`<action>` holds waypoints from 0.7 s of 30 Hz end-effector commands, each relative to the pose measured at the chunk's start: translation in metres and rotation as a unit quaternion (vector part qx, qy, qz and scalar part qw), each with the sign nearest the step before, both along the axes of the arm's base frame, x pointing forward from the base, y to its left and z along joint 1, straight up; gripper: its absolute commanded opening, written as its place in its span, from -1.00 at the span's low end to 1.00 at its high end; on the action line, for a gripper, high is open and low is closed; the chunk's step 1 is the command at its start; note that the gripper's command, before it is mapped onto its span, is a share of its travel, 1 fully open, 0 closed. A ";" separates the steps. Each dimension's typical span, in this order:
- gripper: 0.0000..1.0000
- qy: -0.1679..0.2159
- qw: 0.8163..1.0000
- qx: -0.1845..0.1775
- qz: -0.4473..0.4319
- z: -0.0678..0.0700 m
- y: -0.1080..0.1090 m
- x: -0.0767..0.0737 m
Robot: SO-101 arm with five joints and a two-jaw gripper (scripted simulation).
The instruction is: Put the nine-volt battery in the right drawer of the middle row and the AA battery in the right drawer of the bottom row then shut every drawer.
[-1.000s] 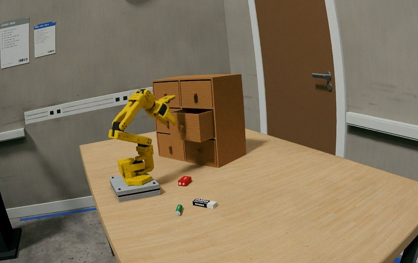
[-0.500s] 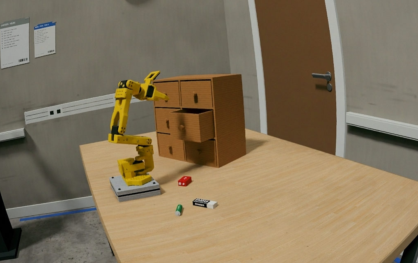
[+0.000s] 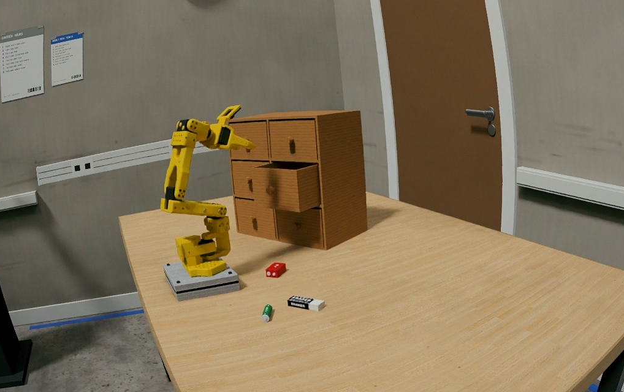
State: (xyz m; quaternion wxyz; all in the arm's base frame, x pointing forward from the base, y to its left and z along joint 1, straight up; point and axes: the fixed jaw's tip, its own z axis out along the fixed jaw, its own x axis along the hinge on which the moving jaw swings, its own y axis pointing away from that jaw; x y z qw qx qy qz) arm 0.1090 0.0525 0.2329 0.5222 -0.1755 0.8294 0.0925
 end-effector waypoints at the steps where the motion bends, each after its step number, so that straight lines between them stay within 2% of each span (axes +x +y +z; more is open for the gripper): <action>1: -0.41 0.002 0.998 0.002 -0.064 0.001 -0.014 0.006; 10: -0.41 0.002 0.978 0.002 -0.210 0.001 -0.049 0.012; 12: -0.41 0.002 0.978 0.002 -0.210 0.001 -0.049 0.012; 15: -0.41 0.002 0.968 0.002 -0.252 0.001 -0.060 0.012; 21: -0.41 0.002 0.968 0.002 -0.252 0.001 -0.060 0.012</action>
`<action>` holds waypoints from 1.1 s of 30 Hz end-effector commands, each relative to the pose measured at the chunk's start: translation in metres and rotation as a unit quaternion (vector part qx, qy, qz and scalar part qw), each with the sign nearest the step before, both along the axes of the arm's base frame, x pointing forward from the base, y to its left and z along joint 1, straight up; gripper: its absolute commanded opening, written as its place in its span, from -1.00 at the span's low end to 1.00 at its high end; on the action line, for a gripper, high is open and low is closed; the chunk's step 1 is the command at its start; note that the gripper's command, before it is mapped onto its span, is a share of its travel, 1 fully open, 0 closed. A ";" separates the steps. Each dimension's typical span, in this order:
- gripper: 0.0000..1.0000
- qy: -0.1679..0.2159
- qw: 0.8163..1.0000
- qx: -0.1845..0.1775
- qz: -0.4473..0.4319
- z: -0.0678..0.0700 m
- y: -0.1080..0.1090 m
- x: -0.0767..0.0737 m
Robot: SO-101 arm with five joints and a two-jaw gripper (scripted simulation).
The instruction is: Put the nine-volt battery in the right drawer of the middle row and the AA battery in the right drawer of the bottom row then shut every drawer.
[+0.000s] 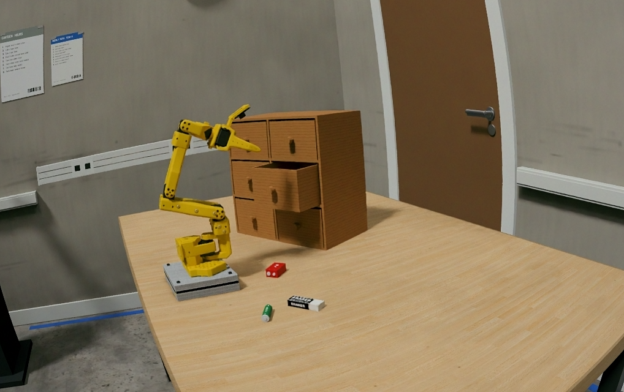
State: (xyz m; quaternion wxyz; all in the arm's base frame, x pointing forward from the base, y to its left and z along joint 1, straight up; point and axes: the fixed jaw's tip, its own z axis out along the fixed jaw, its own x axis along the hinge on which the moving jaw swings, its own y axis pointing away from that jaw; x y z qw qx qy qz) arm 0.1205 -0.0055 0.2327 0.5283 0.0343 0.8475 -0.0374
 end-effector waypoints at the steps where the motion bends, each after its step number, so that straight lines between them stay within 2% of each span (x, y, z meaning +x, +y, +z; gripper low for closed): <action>1: -0.41 0.001 1.000 0.001 -0.007 0.001 -0.002 0.000; 8: -0.41 0.001 1.000 0.001 -0.007 0.001 -0.002 0.000; 12: -0.41 0.088 0.995 -0.042 0.024 -0.024 -0.004 0.020; 16: -0.41 0.173 0.980 -0.079 0.064 -0.053 -0.006 0.034; 23: -0.41 0.311 0.930 -0.128 0.150 -0.109 -0.008 0.043; 25: -0.41 0.311 0.930 -0.128 0.150 -0.109 -0.008 0.043; 29: -0.41 0.383 0.888 -0.146 0.207 -0.141 -0.008 0.038; 33: -0.41 0.447 0.839 -0.155 0.268 -0.171 -0.007 0.026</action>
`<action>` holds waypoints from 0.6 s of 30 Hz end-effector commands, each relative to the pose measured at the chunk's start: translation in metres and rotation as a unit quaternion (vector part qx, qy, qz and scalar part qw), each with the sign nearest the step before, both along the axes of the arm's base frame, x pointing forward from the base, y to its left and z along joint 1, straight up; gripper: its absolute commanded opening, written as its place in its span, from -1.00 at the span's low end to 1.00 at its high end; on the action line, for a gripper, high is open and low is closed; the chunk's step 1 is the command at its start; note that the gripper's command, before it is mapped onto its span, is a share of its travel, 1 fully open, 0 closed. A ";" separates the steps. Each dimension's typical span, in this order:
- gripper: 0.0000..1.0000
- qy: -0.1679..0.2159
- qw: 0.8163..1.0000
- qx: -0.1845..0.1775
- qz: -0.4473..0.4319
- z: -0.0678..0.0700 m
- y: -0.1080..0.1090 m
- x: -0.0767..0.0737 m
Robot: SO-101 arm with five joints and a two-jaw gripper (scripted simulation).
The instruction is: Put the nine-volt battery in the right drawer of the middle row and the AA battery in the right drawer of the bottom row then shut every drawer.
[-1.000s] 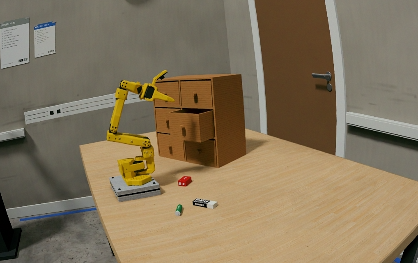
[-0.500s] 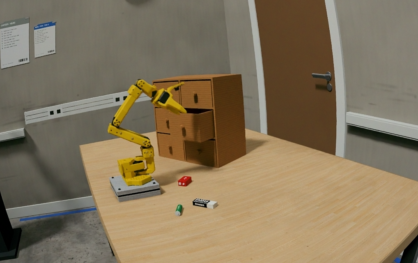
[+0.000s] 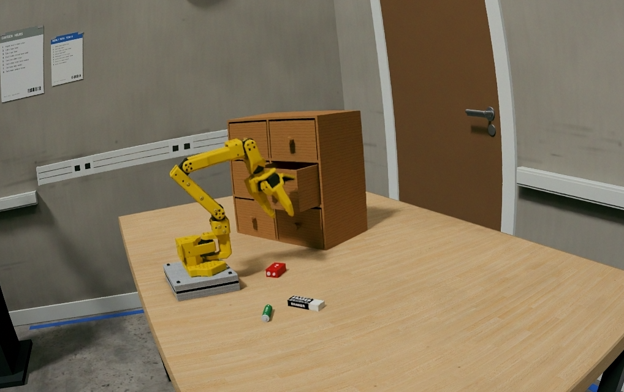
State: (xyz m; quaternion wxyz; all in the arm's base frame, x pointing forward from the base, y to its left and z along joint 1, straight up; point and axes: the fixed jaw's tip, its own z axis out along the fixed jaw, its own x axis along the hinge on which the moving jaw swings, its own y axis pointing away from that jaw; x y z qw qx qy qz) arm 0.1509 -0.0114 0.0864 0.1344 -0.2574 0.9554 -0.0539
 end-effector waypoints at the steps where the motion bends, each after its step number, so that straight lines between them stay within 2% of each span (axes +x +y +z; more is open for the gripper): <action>1: -0.41 0.079 0.995 -0.003 0.054 -0.032 -0.001 -0.009; 4: -0.41 0.139 0.985 0.001 0.100 -0.052 0.000 -0.023; 5: -0.41 0.145 0.984 0.002 0.104 -0.054 0.001 -0.025; 18: -0.41 0.145 0.984 0.002 0.104 -0.054 0.001 -0.025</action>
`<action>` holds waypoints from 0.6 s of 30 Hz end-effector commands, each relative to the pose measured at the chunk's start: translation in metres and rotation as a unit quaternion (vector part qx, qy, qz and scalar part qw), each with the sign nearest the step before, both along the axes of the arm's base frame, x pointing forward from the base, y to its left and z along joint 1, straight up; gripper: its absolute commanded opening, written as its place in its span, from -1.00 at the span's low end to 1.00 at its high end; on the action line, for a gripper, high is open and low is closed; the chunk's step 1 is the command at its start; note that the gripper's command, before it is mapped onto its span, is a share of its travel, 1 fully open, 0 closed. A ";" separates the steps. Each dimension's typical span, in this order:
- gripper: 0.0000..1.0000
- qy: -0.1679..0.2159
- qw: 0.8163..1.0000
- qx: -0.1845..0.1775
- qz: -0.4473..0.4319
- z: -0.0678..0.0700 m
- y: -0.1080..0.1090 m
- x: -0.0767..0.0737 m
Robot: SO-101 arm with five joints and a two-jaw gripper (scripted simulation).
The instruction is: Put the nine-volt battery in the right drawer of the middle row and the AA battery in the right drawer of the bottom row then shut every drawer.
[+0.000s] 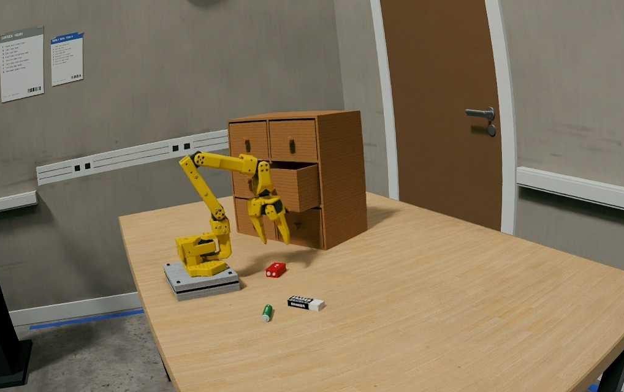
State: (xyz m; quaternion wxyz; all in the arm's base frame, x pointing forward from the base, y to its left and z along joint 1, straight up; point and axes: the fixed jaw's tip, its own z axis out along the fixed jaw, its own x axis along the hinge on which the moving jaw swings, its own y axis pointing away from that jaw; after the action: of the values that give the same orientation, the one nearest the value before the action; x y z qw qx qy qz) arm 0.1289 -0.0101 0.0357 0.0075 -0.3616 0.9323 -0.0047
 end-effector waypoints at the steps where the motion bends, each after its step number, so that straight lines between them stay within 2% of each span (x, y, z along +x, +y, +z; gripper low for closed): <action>1: -0.41 0.009 1.000 0.002 -0.001 -0.003 -0.001 -0.003; 8: -0.41 0.009 1.000 0.002 -0.001 -0.003 -0.001 -0.003; 18: -0.41 0.009 1.000 0.002 -0.001 -0.015 -0.001 -0.003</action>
State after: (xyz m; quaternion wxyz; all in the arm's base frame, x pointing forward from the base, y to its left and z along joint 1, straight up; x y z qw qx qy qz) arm 0.1283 -0.0100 0.0257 0.0045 -0.3616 0.9323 -0.0031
